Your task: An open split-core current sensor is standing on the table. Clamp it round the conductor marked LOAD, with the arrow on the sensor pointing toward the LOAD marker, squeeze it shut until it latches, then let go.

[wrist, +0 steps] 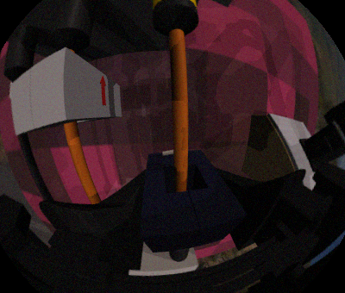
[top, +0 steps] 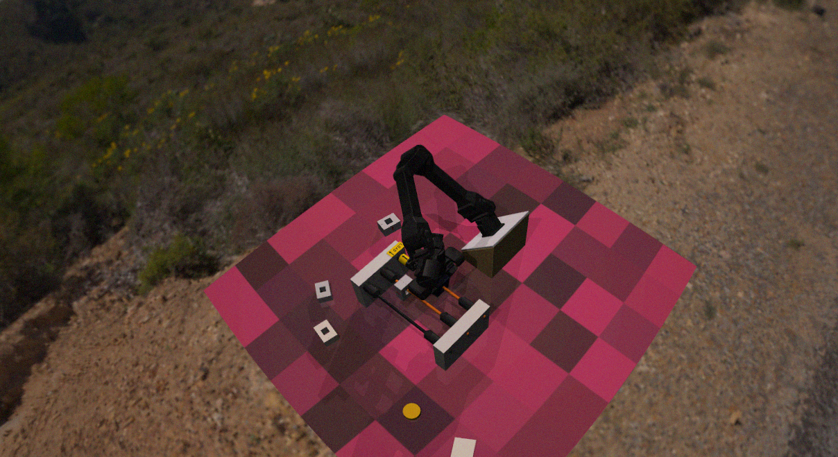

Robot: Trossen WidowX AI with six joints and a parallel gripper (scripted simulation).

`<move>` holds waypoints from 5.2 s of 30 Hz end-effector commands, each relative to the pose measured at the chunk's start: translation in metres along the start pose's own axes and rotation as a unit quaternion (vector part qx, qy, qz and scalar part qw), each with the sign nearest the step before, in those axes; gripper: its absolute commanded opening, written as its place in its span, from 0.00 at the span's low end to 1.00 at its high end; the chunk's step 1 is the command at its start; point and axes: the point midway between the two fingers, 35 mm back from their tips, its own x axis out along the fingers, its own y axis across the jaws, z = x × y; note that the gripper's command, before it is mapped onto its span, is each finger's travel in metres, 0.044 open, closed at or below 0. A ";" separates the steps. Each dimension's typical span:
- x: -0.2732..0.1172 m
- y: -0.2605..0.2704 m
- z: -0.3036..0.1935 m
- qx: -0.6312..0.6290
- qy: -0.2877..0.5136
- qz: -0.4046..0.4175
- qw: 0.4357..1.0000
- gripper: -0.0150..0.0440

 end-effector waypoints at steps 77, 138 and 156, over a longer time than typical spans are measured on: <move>-0.003 0.000 0.001 -0.004 -0.002 0.000 1.000 0.25; -0.002 0.000 0.000 -0.003 -0.001 0.000 1.000 1.00; -0.104 -0.001 -0.001 0.000 0.001 0.003 1.000 1.00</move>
